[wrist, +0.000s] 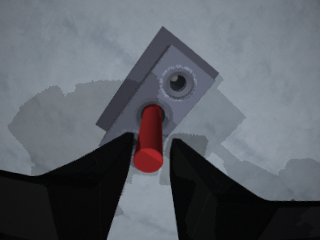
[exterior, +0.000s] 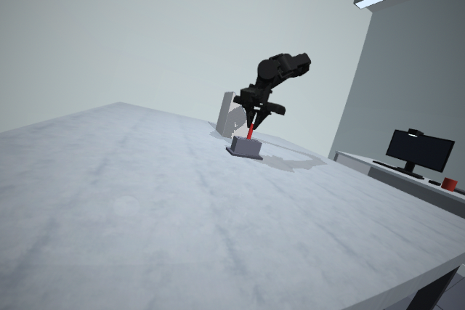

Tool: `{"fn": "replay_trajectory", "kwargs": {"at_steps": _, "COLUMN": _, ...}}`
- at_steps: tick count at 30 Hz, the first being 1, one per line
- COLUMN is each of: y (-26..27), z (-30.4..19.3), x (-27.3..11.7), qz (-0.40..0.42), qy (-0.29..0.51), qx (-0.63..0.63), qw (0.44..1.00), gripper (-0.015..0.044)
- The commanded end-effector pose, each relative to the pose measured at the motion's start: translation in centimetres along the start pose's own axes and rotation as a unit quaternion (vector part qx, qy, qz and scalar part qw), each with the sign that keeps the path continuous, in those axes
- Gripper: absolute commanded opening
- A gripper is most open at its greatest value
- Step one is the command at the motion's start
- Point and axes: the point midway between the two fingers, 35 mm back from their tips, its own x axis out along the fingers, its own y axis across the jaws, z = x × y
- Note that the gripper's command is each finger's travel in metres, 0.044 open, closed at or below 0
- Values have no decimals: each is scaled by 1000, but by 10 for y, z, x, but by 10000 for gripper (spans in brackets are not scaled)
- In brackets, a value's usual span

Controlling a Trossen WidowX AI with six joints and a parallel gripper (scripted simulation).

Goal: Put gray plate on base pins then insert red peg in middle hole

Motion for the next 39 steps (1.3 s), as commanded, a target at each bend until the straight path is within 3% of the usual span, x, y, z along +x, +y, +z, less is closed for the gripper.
{"fn": "replay_trajectory", "kwargs": {"at_steps": 1, "y": 0, "z": 0, "x": 0, "qz": 0, "qy": 0, "qx": 0, "qw": 1000, "gripper": 150}}
{"fn": "replay_trajectory", "kwargs": {"at_steps": 39, "y": -4, "z": -1, "x": -20, "qz": 0, "qy": 3, "qx": 5, "qw": 1000, "gripper": 150}}
